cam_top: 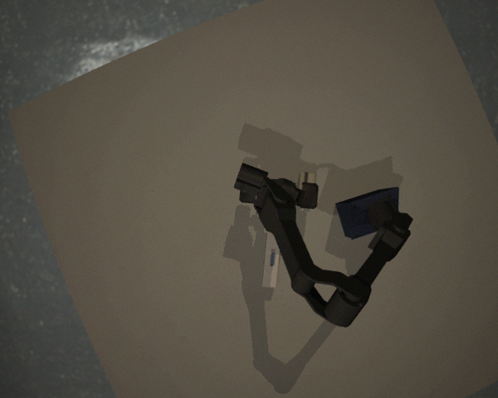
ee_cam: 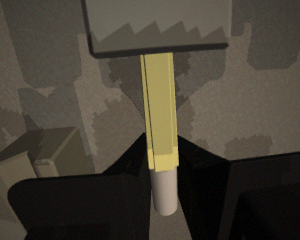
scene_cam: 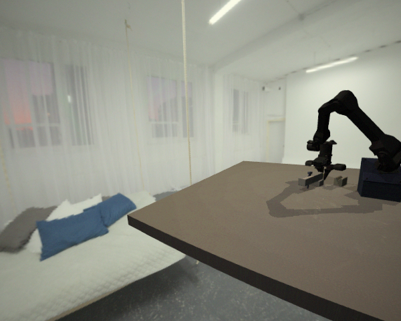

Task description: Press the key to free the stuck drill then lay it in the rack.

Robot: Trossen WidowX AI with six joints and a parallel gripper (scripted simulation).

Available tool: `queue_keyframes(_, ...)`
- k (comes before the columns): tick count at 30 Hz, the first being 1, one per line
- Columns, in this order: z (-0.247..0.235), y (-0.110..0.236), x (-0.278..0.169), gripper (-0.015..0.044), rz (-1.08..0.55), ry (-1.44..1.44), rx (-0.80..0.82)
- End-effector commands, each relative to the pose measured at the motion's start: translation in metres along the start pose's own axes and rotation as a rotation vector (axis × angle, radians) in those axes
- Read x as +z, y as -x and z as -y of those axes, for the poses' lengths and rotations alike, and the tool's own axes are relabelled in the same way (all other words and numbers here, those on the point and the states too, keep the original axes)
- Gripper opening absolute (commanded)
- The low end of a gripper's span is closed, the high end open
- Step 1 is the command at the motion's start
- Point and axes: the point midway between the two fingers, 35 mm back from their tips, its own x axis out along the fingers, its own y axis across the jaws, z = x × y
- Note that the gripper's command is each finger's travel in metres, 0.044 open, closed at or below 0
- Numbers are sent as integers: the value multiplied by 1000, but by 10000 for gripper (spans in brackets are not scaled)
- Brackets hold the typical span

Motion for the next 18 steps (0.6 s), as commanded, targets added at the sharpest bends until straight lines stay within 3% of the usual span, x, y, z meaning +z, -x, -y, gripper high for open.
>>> queue_keyframes(1,0,2,0,0,2,1,-1)
queue_keyframes(18,0,4,0,0,2,1,-1)
